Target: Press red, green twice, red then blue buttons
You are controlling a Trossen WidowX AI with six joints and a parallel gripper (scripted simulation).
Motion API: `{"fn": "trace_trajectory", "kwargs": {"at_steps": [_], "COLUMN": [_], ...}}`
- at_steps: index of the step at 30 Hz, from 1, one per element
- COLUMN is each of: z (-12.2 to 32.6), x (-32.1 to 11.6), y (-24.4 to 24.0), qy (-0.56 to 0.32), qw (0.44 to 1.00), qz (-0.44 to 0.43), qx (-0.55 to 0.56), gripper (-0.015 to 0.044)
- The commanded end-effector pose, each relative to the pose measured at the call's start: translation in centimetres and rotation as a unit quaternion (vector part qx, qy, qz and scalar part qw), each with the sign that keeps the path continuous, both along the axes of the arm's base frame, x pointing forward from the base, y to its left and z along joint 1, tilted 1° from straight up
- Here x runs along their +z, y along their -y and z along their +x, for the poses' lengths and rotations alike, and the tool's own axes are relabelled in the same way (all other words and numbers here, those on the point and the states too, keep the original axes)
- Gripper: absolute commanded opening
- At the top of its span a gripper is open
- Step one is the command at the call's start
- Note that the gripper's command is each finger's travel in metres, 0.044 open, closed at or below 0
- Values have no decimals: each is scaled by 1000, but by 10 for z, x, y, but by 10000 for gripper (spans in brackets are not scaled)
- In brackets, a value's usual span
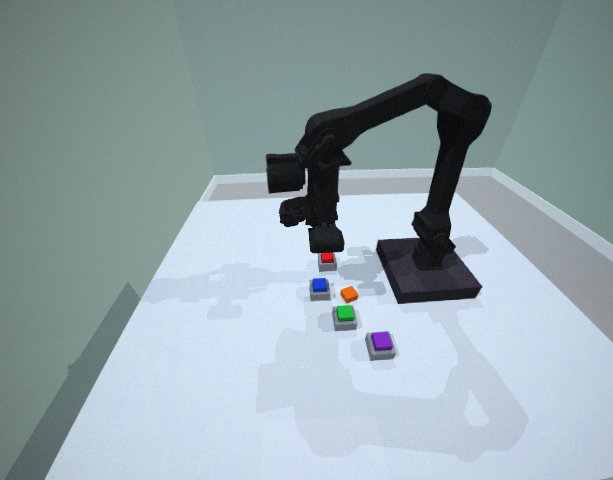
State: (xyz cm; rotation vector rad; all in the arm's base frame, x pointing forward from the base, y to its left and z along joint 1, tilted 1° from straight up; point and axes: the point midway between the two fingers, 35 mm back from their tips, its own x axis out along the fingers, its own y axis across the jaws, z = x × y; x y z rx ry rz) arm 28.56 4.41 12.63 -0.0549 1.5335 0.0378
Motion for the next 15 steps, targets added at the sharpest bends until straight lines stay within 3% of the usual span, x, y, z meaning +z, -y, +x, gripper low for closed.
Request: {"fn": "trace_trajectory", "kwargs": {"at_steps": [1, 5, 10, 15], "z": [2, 3, 5, 5], "x": [1, -1, -58, -61], "y": [-25, -25, -24, -24], "qy": [0, 0, 0, 0], "qw": [1000, 1000, 1000, 1000], "qz": [1, 1, 1, 1], "qx": [-4, -4, -4, -4], "gripper": [20, 20, 20, 20]}}
